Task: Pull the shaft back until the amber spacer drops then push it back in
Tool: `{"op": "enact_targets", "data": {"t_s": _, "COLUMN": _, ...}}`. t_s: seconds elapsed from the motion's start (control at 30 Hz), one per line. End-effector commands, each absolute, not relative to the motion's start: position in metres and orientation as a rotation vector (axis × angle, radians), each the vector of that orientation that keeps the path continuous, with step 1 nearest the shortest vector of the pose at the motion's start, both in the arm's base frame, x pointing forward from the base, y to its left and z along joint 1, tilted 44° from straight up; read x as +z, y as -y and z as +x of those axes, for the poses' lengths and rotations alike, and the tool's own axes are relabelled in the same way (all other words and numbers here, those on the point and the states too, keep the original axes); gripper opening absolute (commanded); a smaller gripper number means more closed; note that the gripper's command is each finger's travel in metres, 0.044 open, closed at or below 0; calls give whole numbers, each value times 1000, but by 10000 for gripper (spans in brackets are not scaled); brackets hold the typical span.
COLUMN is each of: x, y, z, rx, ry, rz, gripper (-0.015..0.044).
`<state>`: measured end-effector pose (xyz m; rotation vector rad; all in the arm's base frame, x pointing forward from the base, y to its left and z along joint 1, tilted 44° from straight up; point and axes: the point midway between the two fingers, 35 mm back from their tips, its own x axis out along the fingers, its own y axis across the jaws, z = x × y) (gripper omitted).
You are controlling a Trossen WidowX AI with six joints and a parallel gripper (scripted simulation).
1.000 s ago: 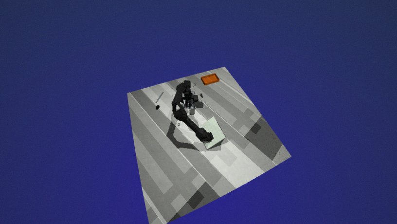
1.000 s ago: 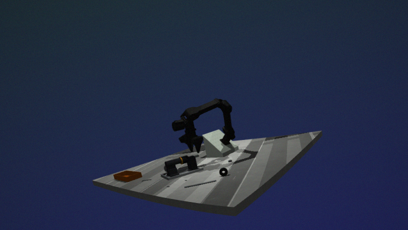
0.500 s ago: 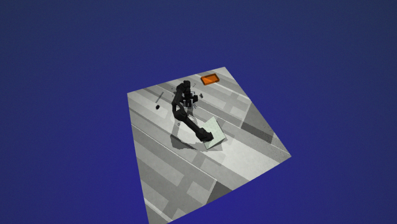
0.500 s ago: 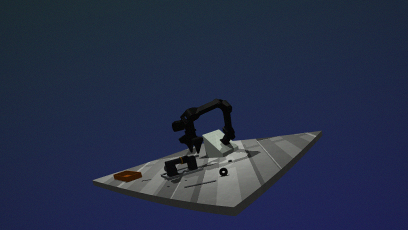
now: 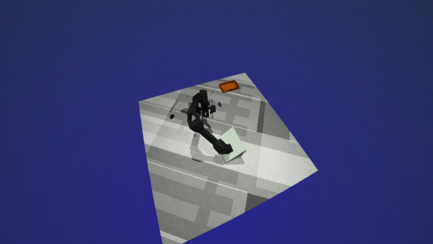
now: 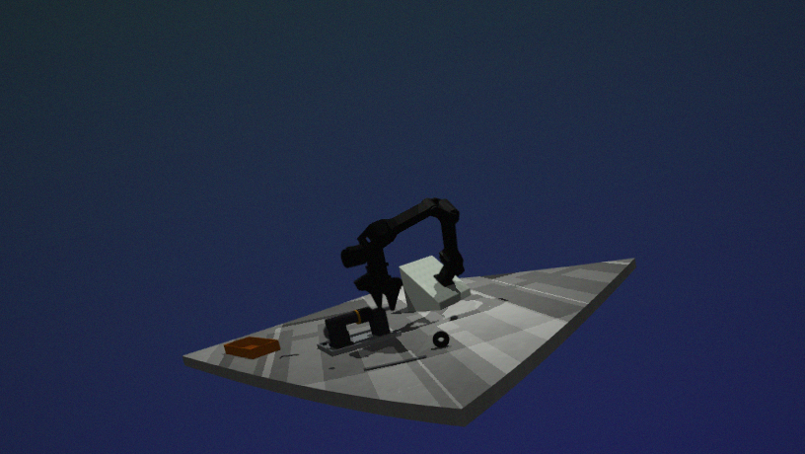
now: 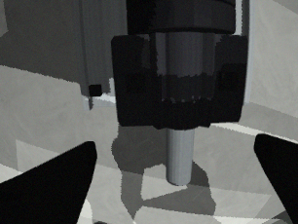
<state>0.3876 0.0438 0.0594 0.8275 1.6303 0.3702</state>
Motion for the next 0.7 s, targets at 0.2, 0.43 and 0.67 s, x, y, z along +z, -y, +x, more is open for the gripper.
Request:
{"op": "enact_targets", "data": {"t_s": 0.2, "x": 50, "y": -54, "z": 385, "rx": 370, "ry": -1635, "rz": 837, "gripper": 440}}
{"op": "enact_targets", "data": {"t_s": 0.43, "x": 50, "y": -54, "z": 385, "rx": 370, "ry": -1635, "rz": 837, "gripper": 440}}
{"op": "enact_targets", "data": {"t_s": 0.67, "x": 50, "y": -54, "z": 385, "rx": 370, "ry": -1635, "rz": 837, "gripper": 440}}
